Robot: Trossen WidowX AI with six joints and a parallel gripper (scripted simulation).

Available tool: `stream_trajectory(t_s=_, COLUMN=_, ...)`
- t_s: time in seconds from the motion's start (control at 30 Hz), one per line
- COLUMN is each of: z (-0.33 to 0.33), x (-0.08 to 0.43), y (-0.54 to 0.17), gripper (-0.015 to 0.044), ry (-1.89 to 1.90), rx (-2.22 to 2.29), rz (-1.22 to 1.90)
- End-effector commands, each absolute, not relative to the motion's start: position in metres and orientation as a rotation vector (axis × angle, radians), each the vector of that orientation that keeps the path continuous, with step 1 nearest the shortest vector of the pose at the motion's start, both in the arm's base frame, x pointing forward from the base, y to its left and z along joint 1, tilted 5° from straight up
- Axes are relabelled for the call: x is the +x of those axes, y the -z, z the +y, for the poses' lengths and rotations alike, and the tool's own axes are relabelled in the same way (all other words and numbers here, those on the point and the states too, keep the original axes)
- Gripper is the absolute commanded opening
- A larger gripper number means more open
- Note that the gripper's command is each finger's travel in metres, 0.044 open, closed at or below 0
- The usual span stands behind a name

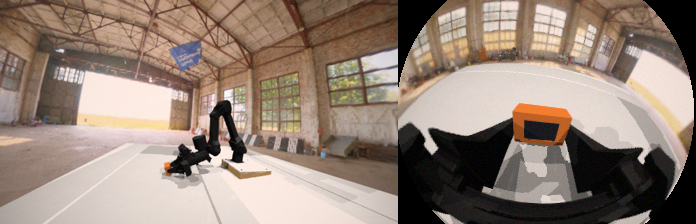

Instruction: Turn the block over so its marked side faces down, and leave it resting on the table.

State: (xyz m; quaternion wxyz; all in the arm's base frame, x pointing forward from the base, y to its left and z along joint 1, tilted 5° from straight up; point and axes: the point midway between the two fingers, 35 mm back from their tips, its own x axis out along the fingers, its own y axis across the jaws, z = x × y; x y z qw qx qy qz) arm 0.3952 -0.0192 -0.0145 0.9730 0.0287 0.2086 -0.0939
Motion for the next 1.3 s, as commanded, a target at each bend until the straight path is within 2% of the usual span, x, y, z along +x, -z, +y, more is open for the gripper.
stream_trajectory(t_s=0.0, z=-0.0199, x=0.3954, y=0.0136, gripper=0.0131, ry=0.194, rx=0.054, rz=0.417)
stream_trajectory(t_s=0.4, z=-0.0199, x=0.3954, y=0.0136, gripper=0.0440, ry=0.194, rx=0.054, rz=0.417)
stream_trajectory(t_s=1.27, z=-0.0199, x=0.3954, y=0.0136, gripper=0.0440, ry=0.194, rx=0.054, rz=0.417)
